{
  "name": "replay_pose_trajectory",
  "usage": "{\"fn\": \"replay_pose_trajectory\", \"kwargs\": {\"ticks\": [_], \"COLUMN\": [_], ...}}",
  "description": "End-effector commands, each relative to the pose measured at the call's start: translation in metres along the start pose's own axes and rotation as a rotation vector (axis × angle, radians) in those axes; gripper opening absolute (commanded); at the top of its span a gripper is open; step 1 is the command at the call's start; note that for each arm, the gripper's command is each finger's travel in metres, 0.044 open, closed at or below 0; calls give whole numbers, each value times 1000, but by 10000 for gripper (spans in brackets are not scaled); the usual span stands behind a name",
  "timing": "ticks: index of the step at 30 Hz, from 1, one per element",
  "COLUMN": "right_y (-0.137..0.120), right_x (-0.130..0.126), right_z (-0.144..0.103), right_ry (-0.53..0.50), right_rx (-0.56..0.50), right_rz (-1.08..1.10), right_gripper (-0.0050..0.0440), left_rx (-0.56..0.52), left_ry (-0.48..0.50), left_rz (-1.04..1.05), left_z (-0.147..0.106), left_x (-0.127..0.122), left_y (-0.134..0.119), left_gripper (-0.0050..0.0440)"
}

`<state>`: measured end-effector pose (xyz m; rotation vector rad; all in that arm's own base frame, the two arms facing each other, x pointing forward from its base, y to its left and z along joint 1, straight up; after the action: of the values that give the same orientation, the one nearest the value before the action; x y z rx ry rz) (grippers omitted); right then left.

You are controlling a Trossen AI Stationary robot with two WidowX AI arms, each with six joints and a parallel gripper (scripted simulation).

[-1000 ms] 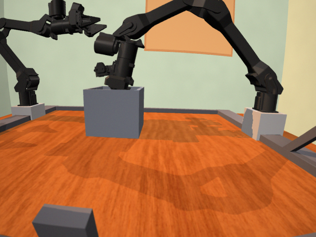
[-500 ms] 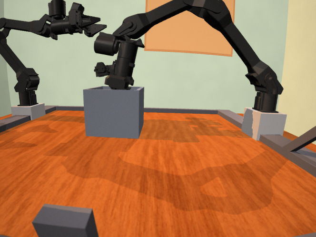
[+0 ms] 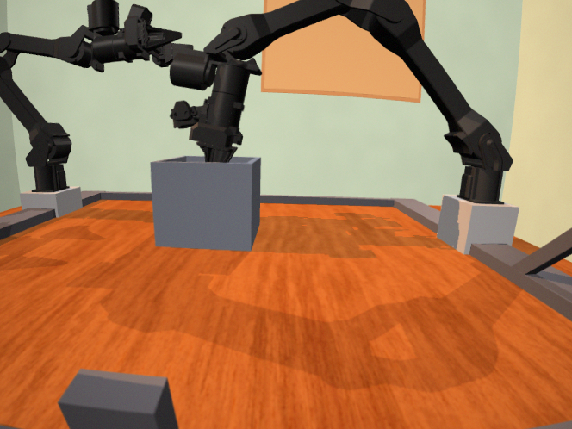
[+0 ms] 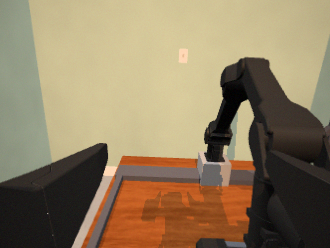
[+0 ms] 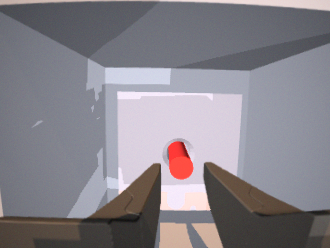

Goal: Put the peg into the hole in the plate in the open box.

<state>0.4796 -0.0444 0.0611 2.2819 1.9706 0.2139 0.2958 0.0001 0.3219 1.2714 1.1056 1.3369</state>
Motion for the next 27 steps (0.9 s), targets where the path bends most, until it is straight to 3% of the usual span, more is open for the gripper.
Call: {"fn": "replay_pose_trajectory", "kwargs": {"ticks": [1,3,4,6,9,10,14,16,17,20,23,24,27], "right_y": [18,18,15,15,17,17,21,15,12,11,12,17,17], "right_x": [2,2,1,1,2,2,2,2,2,1,2,2,2], "right_z": [-53,-57,-44,-44,-71,-62,-79,-65,-74,-60,-62,-74,-68], "right_ry": [9,8,7,7,8,7,7,6,7,6,6,6,6], "right_rx": [-89,-79,-63,-63,-82,-49,-50,-34,-55,-27,-29,-56,-43], "right_rz": [-2,-2,-2,-2,-2,-1,-1,-1,-2,-1,-1,-2,-1], "right_gripper": [119,119,119,119,119,119,119,119,119,119,119,119,119], "left_rx": [-7,-7,-7,-7,-7,-7,-7,-7,-7,-7,-7,-7,-7], "left_ry": [-1,-1,-1,-1,-1,-1,-1,-1,-1,-1,-1,-1,-1], "left_rz": [4,4,4,4,4,4,4,4,4,4,4,4,4], "left_z": [-1,-1,-1,-1,-1,-1,-1,-1,-1,-1,-1,-1,-1], "left_x": [0,0,0,0,0,0,0,0,0,0,0,0,0], "left_y": [2,2,2,2,2,2,2,2,2,2,2,2,2], "left_gripper": [440,440,440,440,440,440,440,440,440,440,440,440,440]}}
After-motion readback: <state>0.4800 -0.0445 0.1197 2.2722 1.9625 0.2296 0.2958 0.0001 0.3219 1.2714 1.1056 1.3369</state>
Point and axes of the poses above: on each arm, the point midway between the two fingers, 35 mm back from their tips, its own z axis out along the fingers, its own x axis across the jaws, y = z × x, the point moved 2 cm from there along -z, back along the fingers, and after that the axes turned 8 degrees about z, right-handed, at the moved point
